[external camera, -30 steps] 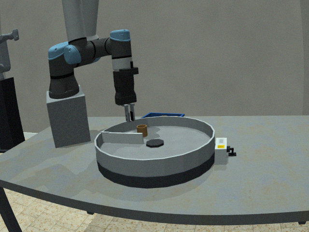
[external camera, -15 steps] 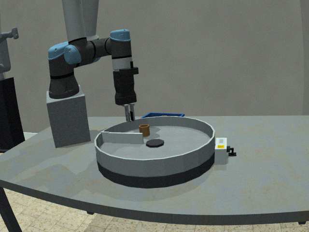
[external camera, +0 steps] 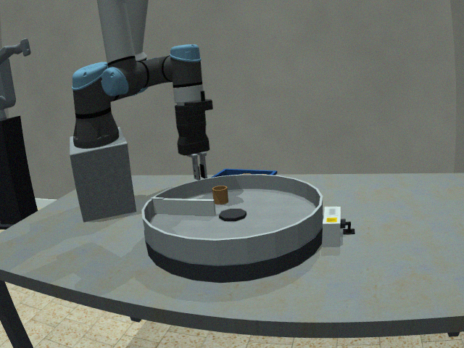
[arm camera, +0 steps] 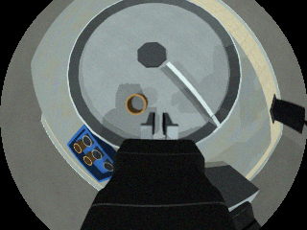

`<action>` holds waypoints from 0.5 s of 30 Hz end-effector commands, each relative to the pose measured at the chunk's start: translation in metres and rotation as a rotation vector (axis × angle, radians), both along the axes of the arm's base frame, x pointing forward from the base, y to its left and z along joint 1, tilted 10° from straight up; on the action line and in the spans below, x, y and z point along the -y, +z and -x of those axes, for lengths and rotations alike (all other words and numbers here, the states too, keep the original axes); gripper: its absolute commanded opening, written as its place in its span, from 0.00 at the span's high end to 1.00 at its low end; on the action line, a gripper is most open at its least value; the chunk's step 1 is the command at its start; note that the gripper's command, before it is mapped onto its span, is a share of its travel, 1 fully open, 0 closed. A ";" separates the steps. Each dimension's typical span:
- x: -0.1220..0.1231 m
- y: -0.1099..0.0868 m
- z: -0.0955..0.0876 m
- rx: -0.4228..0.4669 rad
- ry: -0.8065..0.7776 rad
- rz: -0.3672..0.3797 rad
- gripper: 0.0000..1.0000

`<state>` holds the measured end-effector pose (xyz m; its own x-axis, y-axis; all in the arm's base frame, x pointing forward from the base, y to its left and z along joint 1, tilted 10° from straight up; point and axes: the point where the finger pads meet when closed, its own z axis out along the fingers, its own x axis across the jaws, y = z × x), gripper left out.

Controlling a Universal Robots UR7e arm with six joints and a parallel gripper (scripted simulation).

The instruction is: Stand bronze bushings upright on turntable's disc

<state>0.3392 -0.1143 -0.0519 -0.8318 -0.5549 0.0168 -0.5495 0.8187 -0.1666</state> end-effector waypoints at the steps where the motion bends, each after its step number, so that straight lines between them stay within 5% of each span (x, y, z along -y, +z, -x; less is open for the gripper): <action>1: -0.028 -0.003 -0.010 0.000 -0.001 0.002 0.64; 15: -0.125 -0.016 -0.041 0.000 -0.001 0.002 0.64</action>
